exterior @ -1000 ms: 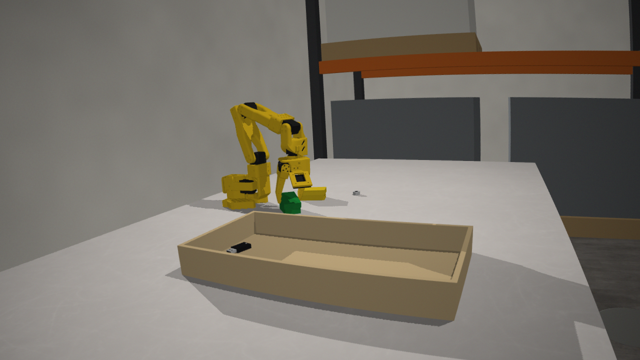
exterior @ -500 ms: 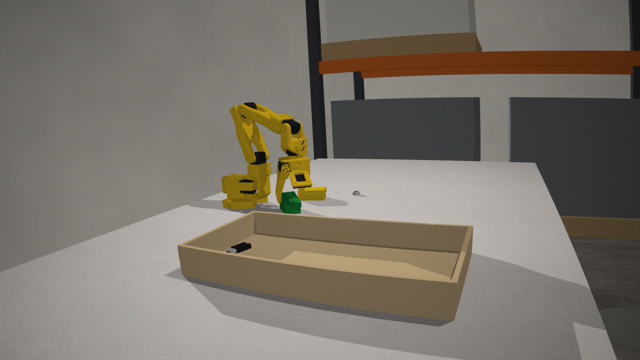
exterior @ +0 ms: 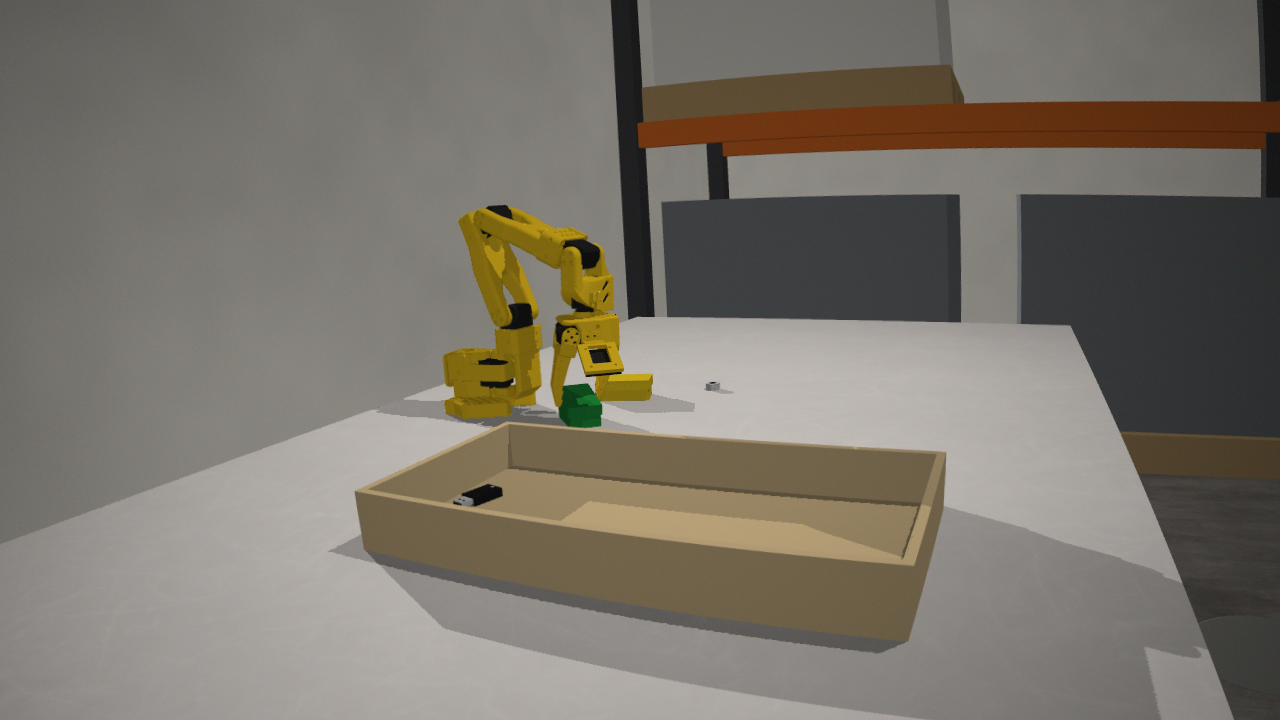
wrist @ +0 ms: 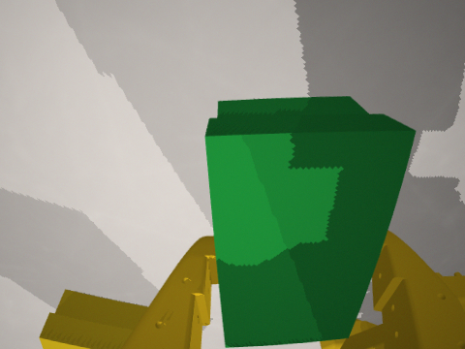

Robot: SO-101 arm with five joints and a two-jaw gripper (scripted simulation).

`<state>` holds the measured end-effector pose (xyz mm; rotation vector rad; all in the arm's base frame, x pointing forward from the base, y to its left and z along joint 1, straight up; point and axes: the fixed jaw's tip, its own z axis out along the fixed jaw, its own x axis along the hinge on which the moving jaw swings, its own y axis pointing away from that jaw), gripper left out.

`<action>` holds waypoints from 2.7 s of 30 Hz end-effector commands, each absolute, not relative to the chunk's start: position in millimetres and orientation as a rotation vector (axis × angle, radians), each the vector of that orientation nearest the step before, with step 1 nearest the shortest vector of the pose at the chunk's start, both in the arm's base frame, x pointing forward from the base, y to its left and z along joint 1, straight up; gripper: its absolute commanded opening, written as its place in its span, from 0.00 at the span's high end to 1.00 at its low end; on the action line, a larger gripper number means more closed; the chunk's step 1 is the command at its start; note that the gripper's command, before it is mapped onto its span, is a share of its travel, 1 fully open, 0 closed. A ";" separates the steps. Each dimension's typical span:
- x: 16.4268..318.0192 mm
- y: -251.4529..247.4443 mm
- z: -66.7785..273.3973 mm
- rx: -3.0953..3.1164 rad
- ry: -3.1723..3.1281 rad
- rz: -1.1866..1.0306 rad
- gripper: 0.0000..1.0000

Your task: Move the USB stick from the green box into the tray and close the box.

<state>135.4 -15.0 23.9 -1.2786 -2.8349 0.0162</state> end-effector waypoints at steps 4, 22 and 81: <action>137.5 -11.8 25.6 -1.295 -2.862 0.000 0.79; 137.4 -11.8 25.6 -1.295 -2.862 0.000 0.79; 131.9 -5.7 21.6 -1.295 -2.862 0.000 0.79</action>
